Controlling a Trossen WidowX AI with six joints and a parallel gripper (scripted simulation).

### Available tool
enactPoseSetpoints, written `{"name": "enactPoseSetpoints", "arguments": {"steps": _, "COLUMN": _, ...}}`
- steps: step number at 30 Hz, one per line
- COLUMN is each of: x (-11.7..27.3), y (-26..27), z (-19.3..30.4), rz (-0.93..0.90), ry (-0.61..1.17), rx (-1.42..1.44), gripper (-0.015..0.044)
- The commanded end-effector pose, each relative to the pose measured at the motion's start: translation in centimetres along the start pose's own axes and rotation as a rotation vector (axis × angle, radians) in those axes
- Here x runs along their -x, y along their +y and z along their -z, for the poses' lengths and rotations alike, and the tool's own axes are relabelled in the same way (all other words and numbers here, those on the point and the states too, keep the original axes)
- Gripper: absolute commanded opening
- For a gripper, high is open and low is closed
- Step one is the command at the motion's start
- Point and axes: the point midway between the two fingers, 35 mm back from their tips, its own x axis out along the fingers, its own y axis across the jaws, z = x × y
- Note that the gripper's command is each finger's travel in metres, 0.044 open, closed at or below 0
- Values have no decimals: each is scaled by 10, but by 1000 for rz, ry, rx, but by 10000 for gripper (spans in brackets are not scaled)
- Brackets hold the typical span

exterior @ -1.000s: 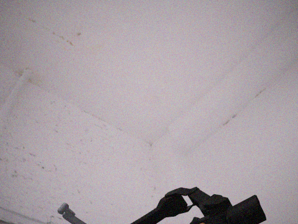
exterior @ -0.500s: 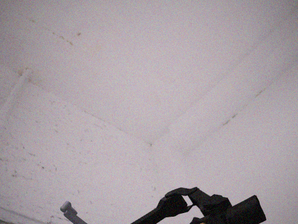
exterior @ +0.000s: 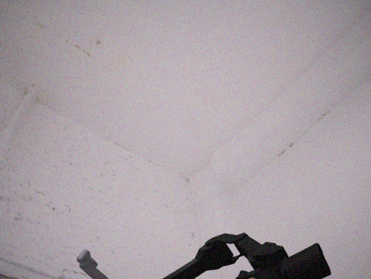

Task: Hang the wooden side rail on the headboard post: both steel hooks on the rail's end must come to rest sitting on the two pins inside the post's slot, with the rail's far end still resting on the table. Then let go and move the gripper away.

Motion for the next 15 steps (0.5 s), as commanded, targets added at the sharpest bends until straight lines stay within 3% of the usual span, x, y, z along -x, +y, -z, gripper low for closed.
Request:
{"name": "enactPoseSetpoints", "arguments": {"steps": 1, "x": 0, "y": 0, "z": -1, "rz": 1, "ry": -2, "rx": 43, "gripper": 0}}
{"name": "enactPoseSetpoints", "arguments": {"steps": 15, "x": 0, "y": -1, "z": -1, "rz": 1, "ry": -2, "rx": 155, "gripper": 0}}
